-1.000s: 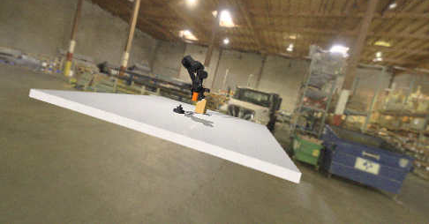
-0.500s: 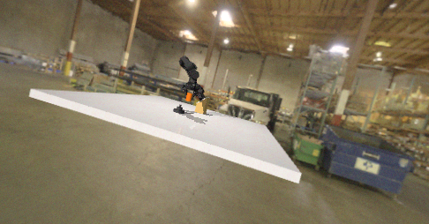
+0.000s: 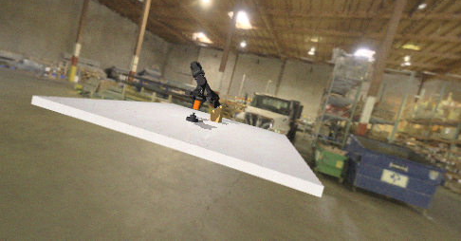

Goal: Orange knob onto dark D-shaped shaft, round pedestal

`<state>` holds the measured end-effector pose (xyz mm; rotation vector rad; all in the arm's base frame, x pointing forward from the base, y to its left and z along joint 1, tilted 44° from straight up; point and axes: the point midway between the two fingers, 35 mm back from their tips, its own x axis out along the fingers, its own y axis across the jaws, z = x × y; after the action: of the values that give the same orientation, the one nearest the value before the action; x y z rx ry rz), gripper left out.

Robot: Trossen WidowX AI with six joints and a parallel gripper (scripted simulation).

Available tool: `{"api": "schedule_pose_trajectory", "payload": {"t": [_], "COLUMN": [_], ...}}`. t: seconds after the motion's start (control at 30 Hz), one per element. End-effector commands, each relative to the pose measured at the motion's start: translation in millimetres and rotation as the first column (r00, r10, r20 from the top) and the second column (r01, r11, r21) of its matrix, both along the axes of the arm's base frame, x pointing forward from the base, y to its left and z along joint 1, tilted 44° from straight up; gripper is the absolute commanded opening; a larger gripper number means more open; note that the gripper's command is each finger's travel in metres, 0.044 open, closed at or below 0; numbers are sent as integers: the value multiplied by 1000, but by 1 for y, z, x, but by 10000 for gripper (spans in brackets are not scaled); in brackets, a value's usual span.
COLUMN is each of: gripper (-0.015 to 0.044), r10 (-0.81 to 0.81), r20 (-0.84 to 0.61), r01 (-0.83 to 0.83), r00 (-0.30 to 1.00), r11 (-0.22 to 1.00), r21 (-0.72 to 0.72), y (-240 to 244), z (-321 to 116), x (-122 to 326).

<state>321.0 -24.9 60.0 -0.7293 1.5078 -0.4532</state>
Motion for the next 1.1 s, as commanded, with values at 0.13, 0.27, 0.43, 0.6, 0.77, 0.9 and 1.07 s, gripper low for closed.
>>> {"api": "schedule_pose_trajectory", "payload": {"t": [0.13,0.27,0.43,0.6,0.77,0.9,1.07], "gripper": [0,0,0,0,0,0,0], "r10": [2,2,2,0,0,0,0], "r20": [3,3,3,4,4,4,4], "r01": [-2,-2,-2,0,0,0,0], "r00": [1000,1000,1000,1000,1000,1000,1000], "r11": [1000,1000,1000,1000,1000,1000,1000], "r21": [-6,-6,-7,-6,-7,-7,-7], "y": [-10,-19,-24,-22,-23,-25,-24], "z": [-1,-10,-15,-12,-14,-15,-15], "x": [1,2,2,3,2,2,2]}}
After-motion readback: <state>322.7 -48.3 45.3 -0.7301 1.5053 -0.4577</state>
